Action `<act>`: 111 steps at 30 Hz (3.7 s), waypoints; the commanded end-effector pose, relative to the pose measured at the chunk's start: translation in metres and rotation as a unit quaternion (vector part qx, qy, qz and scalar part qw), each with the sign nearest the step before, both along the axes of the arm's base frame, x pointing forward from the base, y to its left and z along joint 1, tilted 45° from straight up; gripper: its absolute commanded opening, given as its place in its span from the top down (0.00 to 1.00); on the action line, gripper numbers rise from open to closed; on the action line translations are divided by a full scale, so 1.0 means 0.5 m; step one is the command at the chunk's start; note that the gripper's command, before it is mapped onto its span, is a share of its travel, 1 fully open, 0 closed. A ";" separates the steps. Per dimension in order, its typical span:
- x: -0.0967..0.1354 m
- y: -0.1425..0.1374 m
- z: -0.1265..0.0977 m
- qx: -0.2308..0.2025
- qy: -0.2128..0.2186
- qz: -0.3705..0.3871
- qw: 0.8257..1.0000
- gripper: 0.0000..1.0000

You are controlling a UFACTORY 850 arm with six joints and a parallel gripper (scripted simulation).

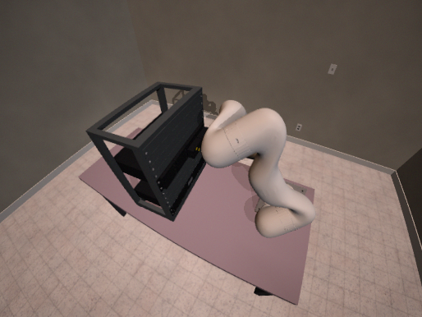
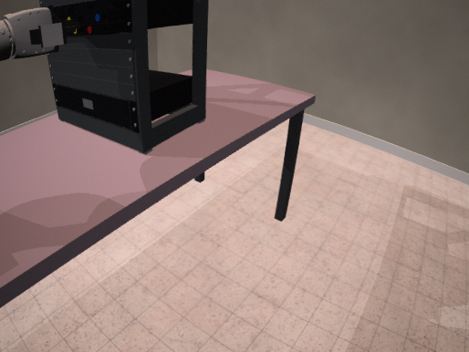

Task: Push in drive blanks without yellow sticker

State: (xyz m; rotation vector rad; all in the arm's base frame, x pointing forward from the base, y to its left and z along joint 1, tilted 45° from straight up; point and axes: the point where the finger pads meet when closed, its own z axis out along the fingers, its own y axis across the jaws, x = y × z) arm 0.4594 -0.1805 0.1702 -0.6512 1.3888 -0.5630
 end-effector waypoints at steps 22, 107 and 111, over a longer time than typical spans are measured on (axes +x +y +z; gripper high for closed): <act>0.000 -0.001 0.001 -0.001 -0.001 0.000 1.000 1.00; 0.104 -0.007 -0.053 -0.001 -0.001 0.000 1.000 1.00; 0.116 -0.006 -0.053 -0.001 -0.001 0.000 1.000 1.00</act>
